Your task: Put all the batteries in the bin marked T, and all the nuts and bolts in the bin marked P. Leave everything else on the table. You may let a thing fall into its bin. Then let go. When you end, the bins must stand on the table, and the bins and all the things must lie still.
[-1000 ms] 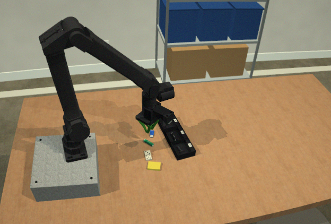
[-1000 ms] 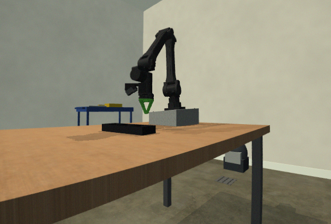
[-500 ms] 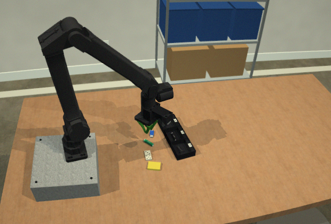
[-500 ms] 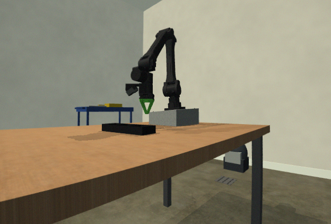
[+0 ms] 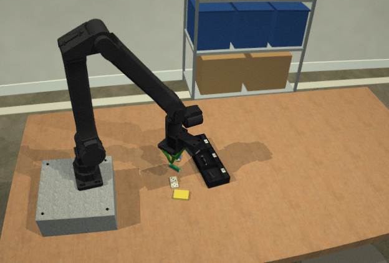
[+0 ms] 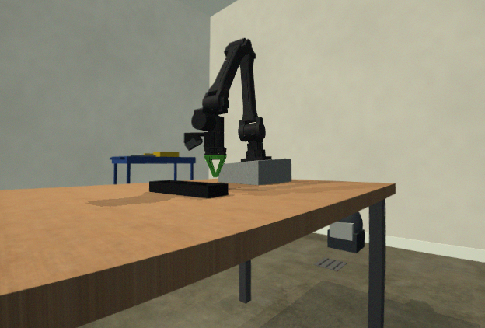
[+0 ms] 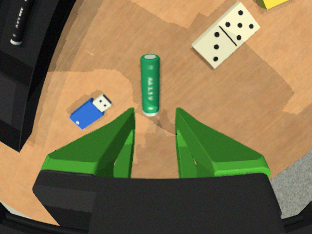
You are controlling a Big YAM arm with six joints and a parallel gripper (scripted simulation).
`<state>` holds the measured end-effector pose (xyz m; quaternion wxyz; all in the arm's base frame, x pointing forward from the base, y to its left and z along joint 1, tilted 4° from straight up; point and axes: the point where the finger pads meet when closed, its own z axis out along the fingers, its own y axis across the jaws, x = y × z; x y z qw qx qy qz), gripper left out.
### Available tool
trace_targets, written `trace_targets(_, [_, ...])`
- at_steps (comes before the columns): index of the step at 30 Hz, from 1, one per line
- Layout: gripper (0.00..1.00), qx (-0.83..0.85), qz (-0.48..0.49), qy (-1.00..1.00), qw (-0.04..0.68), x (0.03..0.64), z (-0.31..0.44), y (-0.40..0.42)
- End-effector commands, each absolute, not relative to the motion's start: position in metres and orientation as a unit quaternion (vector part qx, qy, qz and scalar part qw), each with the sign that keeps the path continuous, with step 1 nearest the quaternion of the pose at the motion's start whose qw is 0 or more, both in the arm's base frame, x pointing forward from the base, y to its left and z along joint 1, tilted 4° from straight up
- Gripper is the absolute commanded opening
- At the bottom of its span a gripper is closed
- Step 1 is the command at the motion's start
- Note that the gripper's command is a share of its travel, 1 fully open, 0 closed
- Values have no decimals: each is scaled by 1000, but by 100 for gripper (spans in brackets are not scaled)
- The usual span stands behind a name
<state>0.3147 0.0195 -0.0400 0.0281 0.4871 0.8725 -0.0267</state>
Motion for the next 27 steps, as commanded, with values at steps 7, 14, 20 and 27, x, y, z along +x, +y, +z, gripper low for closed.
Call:
trace_targets(7, [28,480,-25,876,31,317,-74,18])
trace_targets(14, [28,483,-25,875,31,318,-79,15])
trace_targets(20, [28,481,-25,876,31,319,-86,16])
trace_targets(27, [28,483,-20,875,39,322,-80,15])
